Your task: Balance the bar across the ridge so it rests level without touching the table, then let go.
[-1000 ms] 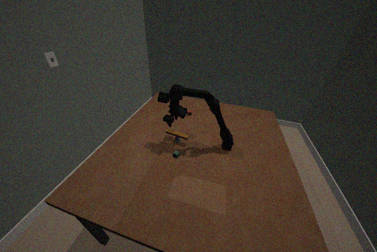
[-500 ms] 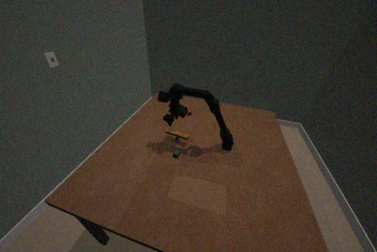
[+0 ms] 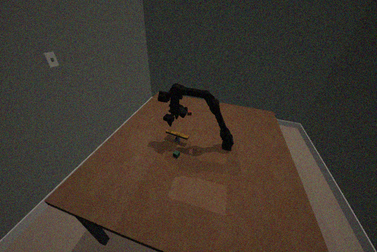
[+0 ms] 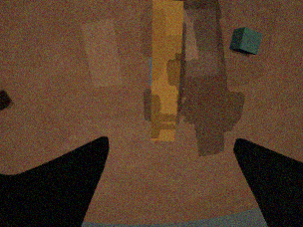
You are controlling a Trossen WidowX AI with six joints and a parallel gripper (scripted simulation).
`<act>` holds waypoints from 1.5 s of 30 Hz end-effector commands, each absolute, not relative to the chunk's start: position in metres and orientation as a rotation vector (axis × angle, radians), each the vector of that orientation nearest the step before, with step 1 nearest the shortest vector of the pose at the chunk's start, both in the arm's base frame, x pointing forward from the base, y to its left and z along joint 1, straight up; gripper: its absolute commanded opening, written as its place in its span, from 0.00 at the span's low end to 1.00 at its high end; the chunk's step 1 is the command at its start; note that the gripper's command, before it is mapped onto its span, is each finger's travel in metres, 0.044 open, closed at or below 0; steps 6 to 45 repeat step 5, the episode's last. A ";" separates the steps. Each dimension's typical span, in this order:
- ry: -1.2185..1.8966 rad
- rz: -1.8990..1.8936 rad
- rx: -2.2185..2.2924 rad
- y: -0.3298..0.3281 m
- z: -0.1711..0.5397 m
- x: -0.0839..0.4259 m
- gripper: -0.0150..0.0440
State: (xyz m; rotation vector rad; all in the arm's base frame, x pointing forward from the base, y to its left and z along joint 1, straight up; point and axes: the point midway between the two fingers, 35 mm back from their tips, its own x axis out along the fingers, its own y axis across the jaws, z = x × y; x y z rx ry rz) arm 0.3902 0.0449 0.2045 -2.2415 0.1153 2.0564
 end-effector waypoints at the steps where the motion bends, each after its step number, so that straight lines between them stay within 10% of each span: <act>1: 0.116 2.057 -2.241 0.045 0.205 0.390 1.00; 45: 0.116 2.057 -2.241 0.045 0.205 0.390 1.00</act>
